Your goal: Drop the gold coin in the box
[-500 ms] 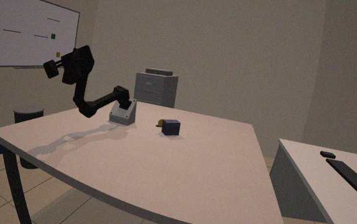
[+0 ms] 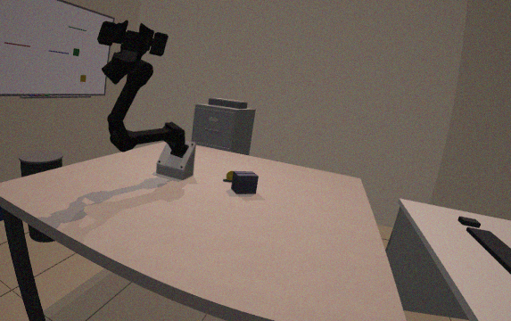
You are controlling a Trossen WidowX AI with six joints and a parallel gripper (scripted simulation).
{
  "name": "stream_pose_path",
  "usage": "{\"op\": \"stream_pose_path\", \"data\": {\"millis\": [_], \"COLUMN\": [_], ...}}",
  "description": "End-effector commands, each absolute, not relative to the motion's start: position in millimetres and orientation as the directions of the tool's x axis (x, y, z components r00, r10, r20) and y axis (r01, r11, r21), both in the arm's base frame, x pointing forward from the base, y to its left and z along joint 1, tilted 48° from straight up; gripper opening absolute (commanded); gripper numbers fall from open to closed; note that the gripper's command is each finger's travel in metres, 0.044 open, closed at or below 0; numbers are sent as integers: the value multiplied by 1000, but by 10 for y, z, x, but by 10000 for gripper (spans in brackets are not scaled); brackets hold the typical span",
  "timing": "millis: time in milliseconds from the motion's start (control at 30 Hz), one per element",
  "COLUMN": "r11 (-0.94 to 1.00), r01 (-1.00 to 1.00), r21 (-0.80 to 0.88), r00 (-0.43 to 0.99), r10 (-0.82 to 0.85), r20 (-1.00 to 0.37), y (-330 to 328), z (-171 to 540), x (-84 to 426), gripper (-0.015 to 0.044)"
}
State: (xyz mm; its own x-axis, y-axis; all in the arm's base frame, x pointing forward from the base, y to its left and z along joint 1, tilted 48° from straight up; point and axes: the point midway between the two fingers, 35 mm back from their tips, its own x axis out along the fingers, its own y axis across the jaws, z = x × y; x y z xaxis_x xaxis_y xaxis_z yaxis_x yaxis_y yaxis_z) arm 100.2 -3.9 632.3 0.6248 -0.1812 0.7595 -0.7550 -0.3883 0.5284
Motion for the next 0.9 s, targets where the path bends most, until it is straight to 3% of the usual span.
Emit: {"op": "stream_pose_path", "data": {"millis": [0, 133, 233, 367, 600, 867], "r11": [-249, -65, -61, 130, 464, 771], "r01": [-745, -708, -697, -645, -526, -376], "r21": [618, 703, 714, 753, 713, 515], "r00": [648, 697, 698, 751, 837, 892], "r10": [-52, 95, 172, 292, 428, 451], "r20": [760, 711, 696, 593, 340, -24], "y": [536, 1182, 1384, 1933, 2703, 3192], "z": [6258, 6074, 5987, 5653, 4831, 3621], "x": [1161, 1399, 1438, 1695, 2178, 2671], "gripper": [161, 161, 161, 161, 161, 161]}}
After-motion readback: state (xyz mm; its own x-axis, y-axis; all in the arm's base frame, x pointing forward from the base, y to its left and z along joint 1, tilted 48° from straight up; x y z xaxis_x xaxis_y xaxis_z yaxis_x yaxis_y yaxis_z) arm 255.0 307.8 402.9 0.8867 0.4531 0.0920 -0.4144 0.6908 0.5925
